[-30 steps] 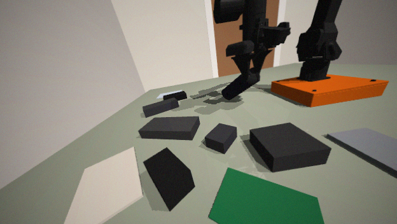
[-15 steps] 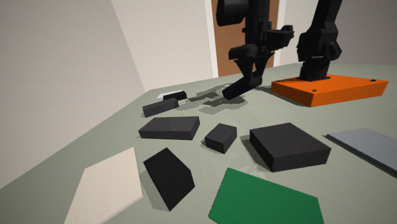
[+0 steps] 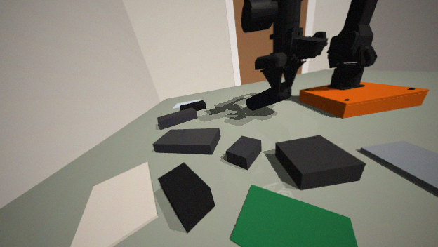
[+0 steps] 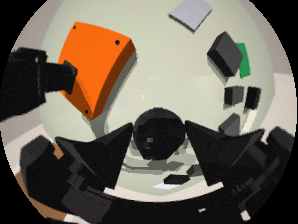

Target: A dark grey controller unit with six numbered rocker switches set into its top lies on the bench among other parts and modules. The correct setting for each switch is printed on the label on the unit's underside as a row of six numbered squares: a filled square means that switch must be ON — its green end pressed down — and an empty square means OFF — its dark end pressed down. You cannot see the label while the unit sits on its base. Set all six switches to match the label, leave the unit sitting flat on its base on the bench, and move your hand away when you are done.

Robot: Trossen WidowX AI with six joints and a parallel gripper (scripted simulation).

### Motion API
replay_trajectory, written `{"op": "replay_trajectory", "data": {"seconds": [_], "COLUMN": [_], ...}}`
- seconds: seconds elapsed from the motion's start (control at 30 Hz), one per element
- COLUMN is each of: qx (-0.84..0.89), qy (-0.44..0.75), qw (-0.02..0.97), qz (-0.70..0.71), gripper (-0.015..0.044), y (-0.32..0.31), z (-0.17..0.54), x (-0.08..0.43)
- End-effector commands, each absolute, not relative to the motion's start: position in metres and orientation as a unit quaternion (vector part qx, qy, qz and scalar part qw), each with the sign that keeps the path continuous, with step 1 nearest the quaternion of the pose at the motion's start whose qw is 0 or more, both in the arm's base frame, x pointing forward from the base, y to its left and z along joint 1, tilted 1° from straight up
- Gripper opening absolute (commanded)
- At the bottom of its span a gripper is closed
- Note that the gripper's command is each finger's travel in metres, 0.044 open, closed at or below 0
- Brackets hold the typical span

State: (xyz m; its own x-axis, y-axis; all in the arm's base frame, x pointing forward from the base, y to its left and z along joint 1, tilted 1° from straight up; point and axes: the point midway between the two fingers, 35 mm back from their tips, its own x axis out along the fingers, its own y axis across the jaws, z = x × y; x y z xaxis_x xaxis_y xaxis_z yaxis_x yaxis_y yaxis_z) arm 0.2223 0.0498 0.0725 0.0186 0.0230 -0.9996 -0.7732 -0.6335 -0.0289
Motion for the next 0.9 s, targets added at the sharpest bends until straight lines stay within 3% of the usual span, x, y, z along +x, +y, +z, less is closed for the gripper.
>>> {"op": "replay_trajectory", "data": {"seconds": [0.0,0.87], "qx": [-0.640,-0.640], "qy": [0.300,0.300], "qw": [0.313,0.313], "qz": [0.634,0.635], "gripper": [0.0338,0.0338], "y": [0.048,0.056], "z": [0.068,0.051], "x": [0.220,0.214]}}
